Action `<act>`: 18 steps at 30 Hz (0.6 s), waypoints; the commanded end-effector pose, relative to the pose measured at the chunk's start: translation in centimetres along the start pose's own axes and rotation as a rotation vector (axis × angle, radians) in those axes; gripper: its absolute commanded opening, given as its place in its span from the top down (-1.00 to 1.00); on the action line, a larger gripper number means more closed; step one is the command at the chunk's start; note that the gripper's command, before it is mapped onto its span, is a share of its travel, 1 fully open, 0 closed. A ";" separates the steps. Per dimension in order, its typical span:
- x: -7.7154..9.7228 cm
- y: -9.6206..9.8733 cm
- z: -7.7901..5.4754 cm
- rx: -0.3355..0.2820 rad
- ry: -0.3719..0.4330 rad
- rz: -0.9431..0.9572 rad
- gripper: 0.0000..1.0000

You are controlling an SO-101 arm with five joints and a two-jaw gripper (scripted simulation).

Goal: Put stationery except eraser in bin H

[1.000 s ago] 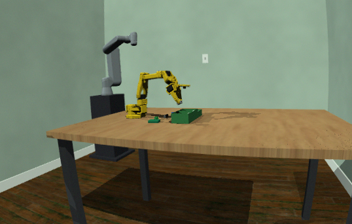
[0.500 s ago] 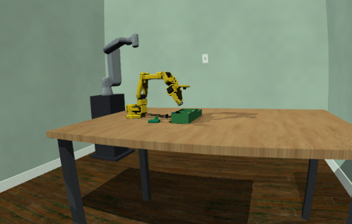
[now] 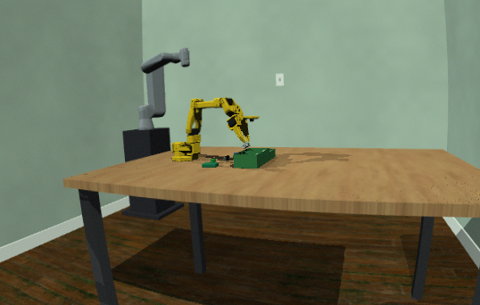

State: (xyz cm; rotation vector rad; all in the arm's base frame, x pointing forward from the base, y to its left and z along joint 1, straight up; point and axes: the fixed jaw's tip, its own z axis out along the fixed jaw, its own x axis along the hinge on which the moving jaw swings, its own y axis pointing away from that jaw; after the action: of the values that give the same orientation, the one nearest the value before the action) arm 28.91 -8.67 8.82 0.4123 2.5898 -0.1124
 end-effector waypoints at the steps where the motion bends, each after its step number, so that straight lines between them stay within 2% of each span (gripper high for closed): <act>1: -0.9 -0.2 -0.8 0.003 -0.053 0.013 0.65; 5: -0.9 -0.2 -0.8 0.003 -0.053 0.013 0.49; 12: -0.9 -0.2 -0.9 0.003 -0.053 0.013 0.48; 18: -1.2 -0.2 -2.5 0.003 -0.053 0.013 0.48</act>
State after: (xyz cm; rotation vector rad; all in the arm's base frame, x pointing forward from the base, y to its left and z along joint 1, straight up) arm 28.55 -8.55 8.72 0.4165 2.6143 -0.1079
